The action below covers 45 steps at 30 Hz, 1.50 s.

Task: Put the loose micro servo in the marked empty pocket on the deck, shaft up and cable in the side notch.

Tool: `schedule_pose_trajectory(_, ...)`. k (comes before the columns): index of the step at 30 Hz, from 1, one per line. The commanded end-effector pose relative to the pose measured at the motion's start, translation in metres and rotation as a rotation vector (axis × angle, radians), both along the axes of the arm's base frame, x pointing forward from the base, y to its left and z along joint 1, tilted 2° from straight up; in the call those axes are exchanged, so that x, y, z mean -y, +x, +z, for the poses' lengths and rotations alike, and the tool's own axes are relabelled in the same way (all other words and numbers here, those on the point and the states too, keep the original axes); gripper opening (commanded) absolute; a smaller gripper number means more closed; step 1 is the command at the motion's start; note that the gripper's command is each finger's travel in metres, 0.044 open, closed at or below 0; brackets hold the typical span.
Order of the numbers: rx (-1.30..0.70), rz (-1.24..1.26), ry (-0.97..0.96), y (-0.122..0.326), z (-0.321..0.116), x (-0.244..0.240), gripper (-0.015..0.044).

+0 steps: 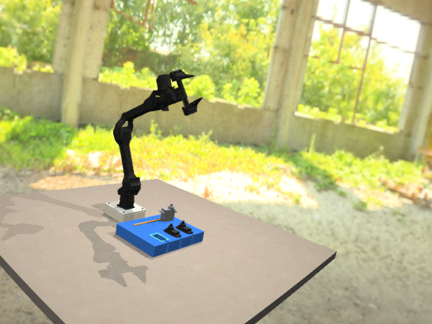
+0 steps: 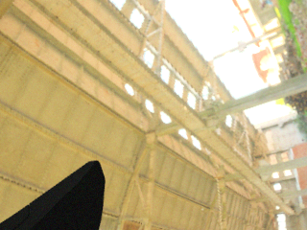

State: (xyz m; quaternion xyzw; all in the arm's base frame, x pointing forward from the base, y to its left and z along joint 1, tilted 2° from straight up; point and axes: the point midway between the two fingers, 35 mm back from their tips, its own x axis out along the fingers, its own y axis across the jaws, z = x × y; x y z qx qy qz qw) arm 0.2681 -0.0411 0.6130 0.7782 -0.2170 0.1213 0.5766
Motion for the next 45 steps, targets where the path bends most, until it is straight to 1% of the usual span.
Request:
schedule_pose_trajectory(1, -0.134, 0.036, 0.025, 0.025, -0.037, -0.005, 0.0440)
schedule_pose_trajectory(11, -0.463, 0.102, 0.071, 0.066, -0.131, -0.020, 0.0440)
schedule_pose_trajectory(22, -0.829, 0.157, 0.113, 0.077, -0.238, -0.039, 0.0440)
schedule_pose_trajectory(33, -1.202, 0.191, 0.150, 0.056, -0.339, -0.057, 0.0440)
schedule_pose_trajectory(45, -1.611, 0.186, 0.174, 0.003, -0.427, -0.066, 0.0440)
